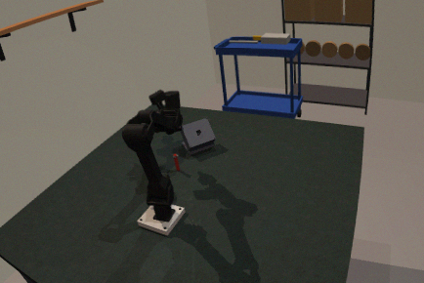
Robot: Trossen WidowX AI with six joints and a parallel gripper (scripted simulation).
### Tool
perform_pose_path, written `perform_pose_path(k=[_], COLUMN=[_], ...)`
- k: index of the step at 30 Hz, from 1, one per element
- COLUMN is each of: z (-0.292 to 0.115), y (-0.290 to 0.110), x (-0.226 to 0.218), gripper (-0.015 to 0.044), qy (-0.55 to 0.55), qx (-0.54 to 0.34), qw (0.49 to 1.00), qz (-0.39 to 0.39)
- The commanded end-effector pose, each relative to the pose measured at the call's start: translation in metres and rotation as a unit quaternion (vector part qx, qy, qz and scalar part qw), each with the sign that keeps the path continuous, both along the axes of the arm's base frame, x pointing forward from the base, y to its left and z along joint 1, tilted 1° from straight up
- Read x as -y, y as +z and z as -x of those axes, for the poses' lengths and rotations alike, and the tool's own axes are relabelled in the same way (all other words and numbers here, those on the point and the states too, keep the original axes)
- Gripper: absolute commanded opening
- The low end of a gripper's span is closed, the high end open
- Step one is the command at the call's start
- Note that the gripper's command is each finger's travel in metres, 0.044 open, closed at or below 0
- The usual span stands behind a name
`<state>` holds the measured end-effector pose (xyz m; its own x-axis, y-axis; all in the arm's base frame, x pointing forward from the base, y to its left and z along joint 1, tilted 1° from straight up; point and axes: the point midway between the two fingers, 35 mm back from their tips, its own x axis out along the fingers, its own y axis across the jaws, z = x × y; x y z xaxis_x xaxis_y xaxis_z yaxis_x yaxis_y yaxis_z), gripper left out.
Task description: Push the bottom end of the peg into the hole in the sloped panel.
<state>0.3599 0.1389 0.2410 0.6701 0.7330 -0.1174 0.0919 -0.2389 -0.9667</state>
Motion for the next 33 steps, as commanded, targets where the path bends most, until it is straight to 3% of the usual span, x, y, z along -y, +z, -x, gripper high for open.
perform_pose_path(k=[1, 16, 33], z=[-0.009, -0.021, -0.007], y=[-0.009, -0.051, -0.095], x=[0.001, 0.007, 0.020], gripper=[0.0440, 0.0440, 0.0440], qy=[-0.021, -0.108, -0.221], qx=[-0.055, -0.256, -0.446], qw=[0.998, 0.960, 0.867], qz=[-0.008, -0.015, 0.011])
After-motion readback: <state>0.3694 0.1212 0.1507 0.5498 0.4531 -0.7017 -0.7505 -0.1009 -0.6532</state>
